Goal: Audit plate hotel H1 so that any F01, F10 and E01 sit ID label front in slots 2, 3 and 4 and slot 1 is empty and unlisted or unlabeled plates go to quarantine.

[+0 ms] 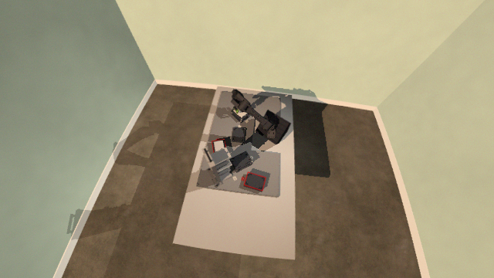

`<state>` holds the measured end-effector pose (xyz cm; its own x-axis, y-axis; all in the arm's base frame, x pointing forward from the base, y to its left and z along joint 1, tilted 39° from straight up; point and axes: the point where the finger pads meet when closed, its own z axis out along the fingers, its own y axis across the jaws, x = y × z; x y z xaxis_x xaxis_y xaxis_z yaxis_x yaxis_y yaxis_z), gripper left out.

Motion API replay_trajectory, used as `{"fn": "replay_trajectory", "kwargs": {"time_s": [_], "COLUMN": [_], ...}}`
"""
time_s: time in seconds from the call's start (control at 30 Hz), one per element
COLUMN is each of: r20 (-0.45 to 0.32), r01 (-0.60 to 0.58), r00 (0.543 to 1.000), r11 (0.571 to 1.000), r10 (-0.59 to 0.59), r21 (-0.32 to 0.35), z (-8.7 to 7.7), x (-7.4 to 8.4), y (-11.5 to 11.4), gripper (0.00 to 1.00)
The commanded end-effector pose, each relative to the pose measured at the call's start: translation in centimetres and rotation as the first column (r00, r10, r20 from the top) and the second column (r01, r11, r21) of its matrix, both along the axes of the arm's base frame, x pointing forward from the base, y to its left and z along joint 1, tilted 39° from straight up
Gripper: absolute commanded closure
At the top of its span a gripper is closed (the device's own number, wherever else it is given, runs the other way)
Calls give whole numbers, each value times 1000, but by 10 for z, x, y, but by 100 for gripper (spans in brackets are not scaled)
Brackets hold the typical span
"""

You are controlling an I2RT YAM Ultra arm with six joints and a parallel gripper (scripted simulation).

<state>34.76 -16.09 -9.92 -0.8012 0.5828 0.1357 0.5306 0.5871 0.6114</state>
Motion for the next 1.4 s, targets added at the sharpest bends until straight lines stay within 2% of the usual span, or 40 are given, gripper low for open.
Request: {"fn": "replay_trajectory", "kwargs": {"time_s": [0.0, 0.03, 0.1, 0.3, 0.57, 0.6, 0.67, 0.93, 1.0, 1.13, 1.17, 1.37], "r20": [13, 32, 8, 7, 17, 26, 7, 7, 27, 27, 27, 27], "r01": [21, 36, 36, 22, 22, 31, 28, 29, 20, 20, 20, 20], "r00": [1000, 999, 999, 1000, 1000, 999, 1000, 1000, 999, 999, 999, 999], "r11": [1000, 999, 999, 1000, 1000, 999, 1000, 1000, 1000, 1000, 1000, 1000], "r10": [-21, -35, -36, -22, -22, -31, -28, -29, -20, -20, -20, -20], "r21": [-1, -17, 4, 4, -4, -12, 4, 3, -19, -19, -19, -19], "z": [-4, 1, -10, -16, -19, -15, -25, -33, -25, -25, -25, -25], "x": [1, 4, -2, 3, 8, 8, 5, 8, 16, 16, 16, 16], "y": [-2, -11, -4, 6, 7, 3, 10, 15, 10, 10, 10, 10], "gripper": [0, 0, 0, 0, 0, 0, 0, 0, 0, 0, 14, 14]}}
